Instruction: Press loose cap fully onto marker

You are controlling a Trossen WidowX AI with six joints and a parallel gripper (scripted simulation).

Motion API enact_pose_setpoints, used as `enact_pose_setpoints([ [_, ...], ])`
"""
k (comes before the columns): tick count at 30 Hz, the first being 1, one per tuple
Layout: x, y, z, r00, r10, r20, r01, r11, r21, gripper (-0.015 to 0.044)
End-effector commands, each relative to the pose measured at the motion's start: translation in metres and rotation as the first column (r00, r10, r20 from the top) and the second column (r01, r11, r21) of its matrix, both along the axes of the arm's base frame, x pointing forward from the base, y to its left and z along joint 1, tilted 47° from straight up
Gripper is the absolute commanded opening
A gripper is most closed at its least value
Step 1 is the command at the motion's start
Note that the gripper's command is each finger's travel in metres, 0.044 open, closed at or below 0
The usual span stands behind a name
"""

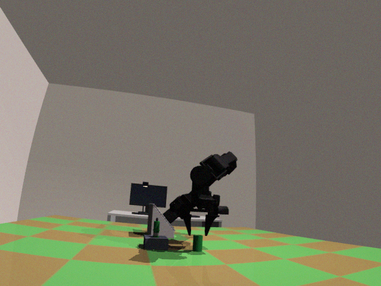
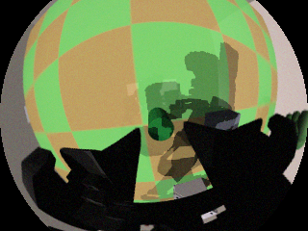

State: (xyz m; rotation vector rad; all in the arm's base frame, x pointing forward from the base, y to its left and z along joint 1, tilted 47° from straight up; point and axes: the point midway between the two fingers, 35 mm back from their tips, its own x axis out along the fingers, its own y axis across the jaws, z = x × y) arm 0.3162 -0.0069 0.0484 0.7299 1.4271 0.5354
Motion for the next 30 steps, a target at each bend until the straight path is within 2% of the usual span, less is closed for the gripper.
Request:
enact_pose_setpoints([
  [1, 0.000, 0.007, -0.005, 1.000, -0.001, -0.005, 0.001, 1.000, 0.005, 0.0256],
  [20, 0.002, 0.027, -0.024, 1.000, 0.000, -0.005, 0.000, 1.000, 0.008, 0.0256],
  [24, 0.002, 0.027, -0.024, 1.000, 0.000, -0.005, 0.000, 1.000, 0.008, 0.0151],
  [30, 0.002, 0.027, -0.024, 1.000, 0.000, -0.005, 0.000, 1.000, 0.008, 0.0111],
])
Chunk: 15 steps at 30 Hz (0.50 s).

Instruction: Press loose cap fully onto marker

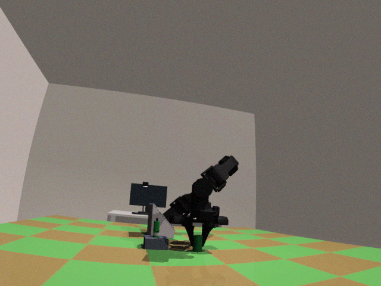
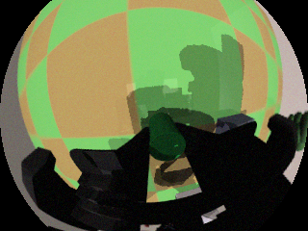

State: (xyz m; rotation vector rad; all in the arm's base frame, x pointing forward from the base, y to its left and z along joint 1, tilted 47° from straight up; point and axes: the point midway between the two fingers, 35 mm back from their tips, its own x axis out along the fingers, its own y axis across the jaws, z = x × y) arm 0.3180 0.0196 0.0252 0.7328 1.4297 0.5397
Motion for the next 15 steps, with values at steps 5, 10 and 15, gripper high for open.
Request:
enact_pose_setpoints([
  [5, 0.000, -0.001, 0.001, 1.000, -0.002, -0.002, 0.002, 1.000, 0.003, 0.0039],
  [10, 0.000, -0.011, 0.009, 1.000, -0.003, -0.002, 0.003, 1.000, 0.001, 0.0000],
  [15, -0.001, -0.022, 0.019, 1.000, -0.003, -0.003, 0.003, 1.000, 0.000, 0.0000],
])
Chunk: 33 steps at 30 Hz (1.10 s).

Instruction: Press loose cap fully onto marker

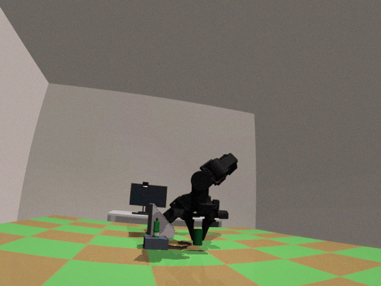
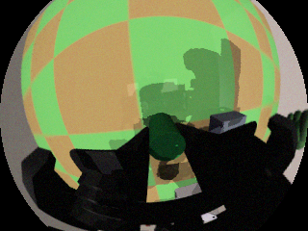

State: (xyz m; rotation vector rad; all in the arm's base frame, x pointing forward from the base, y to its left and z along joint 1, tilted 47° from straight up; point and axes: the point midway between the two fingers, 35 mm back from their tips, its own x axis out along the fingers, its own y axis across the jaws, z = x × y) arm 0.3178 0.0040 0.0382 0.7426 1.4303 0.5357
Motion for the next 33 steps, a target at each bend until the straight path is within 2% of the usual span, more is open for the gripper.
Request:
enact_pose_setpoints([
  [1, -0.001, -0.009, 0.008, 1.000, 0.004, 0.002, -0.004, 1.000, -0.004, 0.0000],
  [13, -0.005, -0.029, 0.027, 1.000, 0.005, 0.002, -0.005, 1.000, -0.003, 0.0000],
  [33, -0.028, -0.099, -0.003, 1.000, -0.003, -0.003, 0.003, 1.000, -0.027, 0.0000],
])
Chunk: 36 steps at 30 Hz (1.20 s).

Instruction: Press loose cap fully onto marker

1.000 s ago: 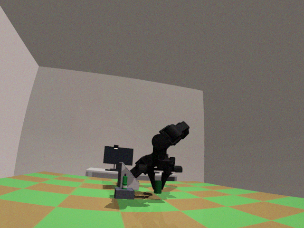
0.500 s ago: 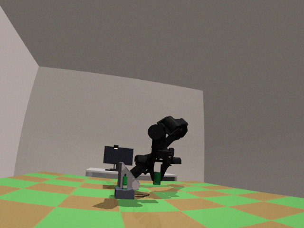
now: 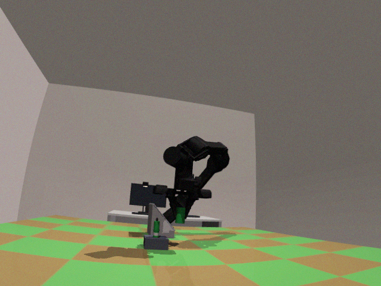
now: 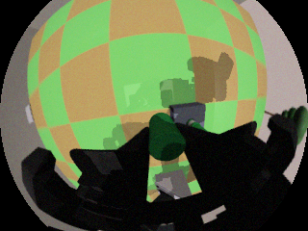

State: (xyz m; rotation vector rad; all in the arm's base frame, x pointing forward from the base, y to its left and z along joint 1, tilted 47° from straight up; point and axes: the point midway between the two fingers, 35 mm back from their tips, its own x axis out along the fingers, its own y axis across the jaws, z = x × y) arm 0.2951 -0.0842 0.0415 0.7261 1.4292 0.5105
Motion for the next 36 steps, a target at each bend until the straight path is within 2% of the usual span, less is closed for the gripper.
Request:
enact_pose_setpoints([
  [1, -0.007, -0.014, -0.008, 1.000, 0.005, -0.005, -0.005, 1.000, 0.000, 0.0000],
  [19, -0.043, -0.065, -0.032, 1.000, 0.013, -0.003, -0.012, 1.000, 0.016, 0.0000],
  [36, -0.042, -0.054, -0.043, 1.000, 0.012, -0.003, -0.012, 1.000, 0.016, 0.0000],
])
